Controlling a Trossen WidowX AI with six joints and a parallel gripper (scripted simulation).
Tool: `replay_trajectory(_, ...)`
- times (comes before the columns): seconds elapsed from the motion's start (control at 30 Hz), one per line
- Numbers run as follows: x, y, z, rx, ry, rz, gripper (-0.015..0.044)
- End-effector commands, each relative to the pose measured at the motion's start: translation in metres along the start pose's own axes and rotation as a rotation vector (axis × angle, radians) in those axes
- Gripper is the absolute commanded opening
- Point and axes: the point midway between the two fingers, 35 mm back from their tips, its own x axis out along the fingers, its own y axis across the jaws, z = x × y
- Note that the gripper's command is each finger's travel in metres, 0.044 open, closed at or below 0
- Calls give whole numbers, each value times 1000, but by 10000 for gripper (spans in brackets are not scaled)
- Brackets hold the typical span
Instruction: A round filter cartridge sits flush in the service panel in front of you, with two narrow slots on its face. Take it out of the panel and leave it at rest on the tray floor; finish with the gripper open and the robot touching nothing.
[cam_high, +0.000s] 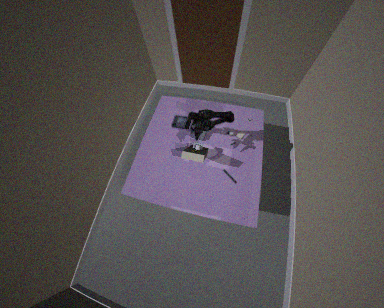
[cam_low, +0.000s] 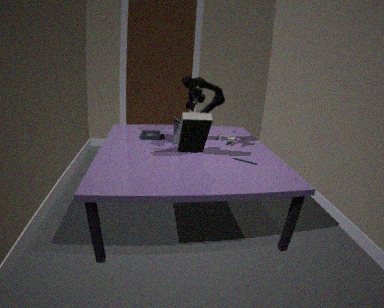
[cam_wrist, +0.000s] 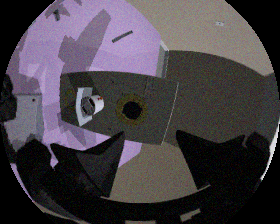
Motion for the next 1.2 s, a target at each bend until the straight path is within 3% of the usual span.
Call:
replay_trajectory(0.0, 13, 27, 1, 479, 12, 106, 305)
replay_trajectory(0.3, 33, 85, 16, 1448, 187, 311, 305)
replay_trajectory(0.47, 36, 101, 21, 1698, 272, 353, 305)
replay_trajectory(1.17, 43, 104, 21, 1716, 281, 354, 305)
